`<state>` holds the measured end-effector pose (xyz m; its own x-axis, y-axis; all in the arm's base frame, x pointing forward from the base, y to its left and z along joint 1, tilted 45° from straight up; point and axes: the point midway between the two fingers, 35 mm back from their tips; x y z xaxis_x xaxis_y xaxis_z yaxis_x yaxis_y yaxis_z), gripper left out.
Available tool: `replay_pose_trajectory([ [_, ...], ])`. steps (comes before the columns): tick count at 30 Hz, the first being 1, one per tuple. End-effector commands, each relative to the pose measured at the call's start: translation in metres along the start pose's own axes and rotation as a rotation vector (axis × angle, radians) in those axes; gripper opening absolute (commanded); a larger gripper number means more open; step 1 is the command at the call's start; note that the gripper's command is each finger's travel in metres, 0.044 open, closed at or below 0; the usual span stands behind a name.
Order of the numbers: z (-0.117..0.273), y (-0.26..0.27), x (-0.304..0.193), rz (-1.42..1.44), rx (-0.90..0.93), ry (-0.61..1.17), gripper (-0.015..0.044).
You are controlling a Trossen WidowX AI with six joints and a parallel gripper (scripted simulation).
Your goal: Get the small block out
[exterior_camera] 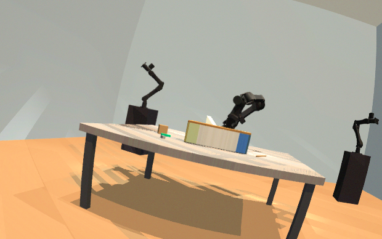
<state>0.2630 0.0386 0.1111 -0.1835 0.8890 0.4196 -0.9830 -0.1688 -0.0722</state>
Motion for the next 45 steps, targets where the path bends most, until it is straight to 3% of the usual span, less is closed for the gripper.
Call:
replay_pose_trajectory([
  [1, -0.007, 0.000, 0.002, -0.005, -0.002, -0.003, 0.0400],
  [24, -0.032, 0.004, 0.010, 0.000, -0.001, -0.003, 0.0400],
  [45, -0.047, 0.001, -0.031, 0.000, 0.000, -0.001, 0.0400],
])
Point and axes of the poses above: the point midway between the two fingers, 35 mm back from their tips, its own z axis back along the fingers, its own y axis across the jaws, x = y × z, and after that the axes turned 4 degrees about -z, right-handed
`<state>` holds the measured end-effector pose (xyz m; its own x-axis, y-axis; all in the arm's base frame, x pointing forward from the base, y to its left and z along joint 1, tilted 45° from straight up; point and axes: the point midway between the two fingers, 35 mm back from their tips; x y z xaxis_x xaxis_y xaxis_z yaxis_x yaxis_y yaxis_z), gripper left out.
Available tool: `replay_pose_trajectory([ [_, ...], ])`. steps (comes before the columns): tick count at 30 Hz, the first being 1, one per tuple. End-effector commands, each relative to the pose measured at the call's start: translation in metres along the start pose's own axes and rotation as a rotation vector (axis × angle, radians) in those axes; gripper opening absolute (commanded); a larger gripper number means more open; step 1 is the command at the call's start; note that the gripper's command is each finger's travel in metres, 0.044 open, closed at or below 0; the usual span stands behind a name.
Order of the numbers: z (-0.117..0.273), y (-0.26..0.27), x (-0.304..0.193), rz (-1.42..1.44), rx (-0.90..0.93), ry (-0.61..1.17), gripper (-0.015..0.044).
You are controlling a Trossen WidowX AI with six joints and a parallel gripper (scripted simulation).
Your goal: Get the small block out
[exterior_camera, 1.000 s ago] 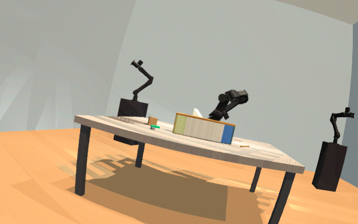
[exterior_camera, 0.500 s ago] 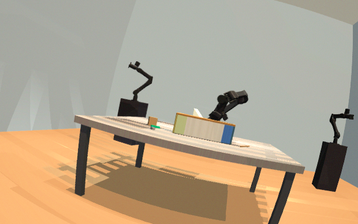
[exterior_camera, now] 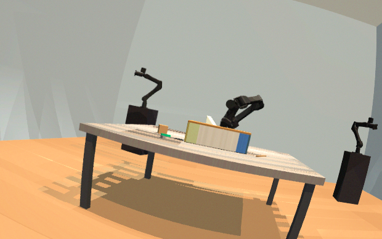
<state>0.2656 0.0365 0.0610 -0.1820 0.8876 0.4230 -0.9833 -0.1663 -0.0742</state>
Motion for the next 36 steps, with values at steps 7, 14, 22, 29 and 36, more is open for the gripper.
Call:
replay_pose_trajectory([
  [7, -0.007, -0.001, -0.020, 0.001, 0.003, 0.004, 0.0400],
  [14, -0.012, -0.002, -0.033, 0.001, 0.003, 0.004, 0.0400],
  [22, -0.017, -0.003, -0.048, 0.001, 0.002, 0.005, 0.0400],
  [29, -0.022, -0.004, -0.061, 0.002, 0.002, 0.006, 0.0400],
  [36, -0.026, -0.004, -0.074, 0.002, 0.002, 0.007, 0.0400],
])
Point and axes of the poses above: the point midway between the two fingers, 35 mm back from their tips, its own z axis back along the fingers, its own y axis across the jaws, x = y × z, and after that the axes turned 4 degrees about -z, right-handed
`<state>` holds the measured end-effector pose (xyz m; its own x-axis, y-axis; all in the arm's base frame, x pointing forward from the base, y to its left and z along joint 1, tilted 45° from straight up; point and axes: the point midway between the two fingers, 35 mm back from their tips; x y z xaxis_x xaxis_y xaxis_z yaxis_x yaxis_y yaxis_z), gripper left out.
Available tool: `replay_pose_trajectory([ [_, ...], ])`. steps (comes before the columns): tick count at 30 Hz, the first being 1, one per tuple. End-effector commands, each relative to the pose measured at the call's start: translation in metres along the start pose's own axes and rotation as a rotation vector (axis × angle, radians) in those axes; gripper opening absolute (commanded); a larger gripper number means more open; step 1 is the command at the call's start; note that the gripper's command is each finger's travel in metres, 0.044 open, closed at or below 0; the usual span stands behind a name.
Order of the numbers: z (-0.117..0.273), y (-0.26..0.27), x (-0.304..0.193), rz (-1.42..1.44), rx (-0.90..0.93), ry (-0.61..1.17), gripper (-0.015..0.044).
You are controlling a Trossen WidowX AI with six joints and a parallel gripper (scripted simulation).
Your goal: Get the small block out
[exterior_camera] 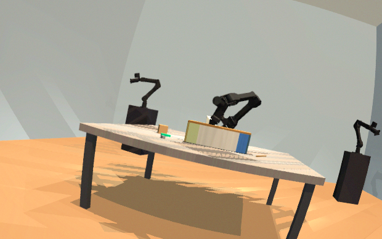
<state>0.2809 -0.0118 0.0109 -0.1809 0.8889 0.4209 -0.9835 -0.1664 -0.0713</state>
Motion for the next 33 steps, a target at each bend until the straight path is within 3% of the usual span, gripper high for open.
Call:
replay_pose_trajectory([
  [1, -0.003, -0.001, -0.009, 0.003, -0.001, 0.004, 0.0400],
  [33, -0.013, -0.005, -0.059, 0.003, -0.001, 0.008, 0.0400],
])
Point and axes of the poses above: the point midway between the two fingers, 35 mm back from their tips, its own z axis back along the fingers, its own y axis across the jaws, x = y × z, and after that the axes turned 4 degrees about -z, right-handed
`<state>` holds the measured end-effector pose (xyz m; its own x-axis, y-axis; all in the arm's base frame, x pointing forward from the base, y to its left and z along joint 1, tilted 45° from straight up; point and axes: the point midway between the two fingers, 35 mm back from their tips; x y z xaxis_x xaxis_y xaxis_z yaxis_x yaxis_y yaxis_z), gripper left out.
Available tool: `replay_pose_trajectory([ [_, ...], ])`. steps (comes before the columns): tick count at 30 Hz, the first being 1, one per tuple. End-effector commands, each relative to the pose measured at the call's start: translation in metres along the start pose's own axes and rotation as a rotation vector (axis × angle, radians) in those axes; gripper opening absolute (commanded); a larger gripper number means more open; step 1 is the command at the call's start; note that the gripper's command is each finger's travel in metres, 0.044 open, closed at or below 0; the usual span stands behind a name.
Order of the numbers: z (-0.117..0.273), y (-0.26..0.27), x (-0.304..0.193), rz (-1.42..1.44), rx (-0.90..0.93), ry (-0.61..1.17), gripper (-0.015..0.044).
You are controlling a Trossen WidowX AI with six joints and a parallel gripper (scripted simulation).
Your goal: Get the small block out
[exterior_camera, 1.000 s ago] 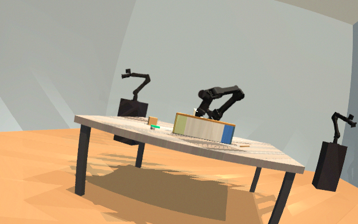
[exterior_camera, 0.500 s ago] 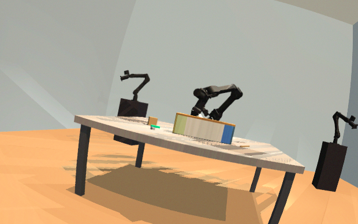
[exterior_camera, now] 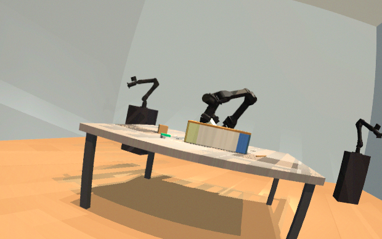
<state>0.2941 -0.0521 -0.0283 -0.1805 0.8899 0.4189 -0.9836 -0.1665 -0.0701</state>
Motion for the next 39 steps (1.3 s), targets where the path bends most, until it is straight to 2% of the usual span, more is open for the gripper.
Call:
replay_pose_trajectory([
  [1, 0.012, -0.002, -0.006, 0.003, -0.002, 0.005, 0.0400],
  [6, 0.057, -0.001, -0.020, -0.002, 0.001, 0.003, 0.0400],
  [13, 0.055, -0.001, -0.020, -0.009, -0.003, 0.001, 0.0400],
  [15, 0.055, 0.000, -0.021, -0.080, -0.006, -0.005, 0.0348],
  [18, 0.054, 0.002, -0.025, -0.385, -0.016, -0.035, 0.0285],
  [32, 0.052, 0.017, -0.043, -1.890, 0.069, -0.227, 0.0285],
  [39, 0.052, 0.022, -0.048, -2.316, 0.151, -0.291, 0.0285],
])
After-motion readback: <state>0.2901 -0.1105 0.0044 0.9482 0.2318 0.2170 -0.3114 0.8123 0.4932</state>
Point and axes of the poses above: the point midway between the two fingers, 35 mm back from their tips, its own z axis back along the fingers, its own y axis across the jaws, x = y × z, and after that the axes turned 4 degrees about -z, right-handed
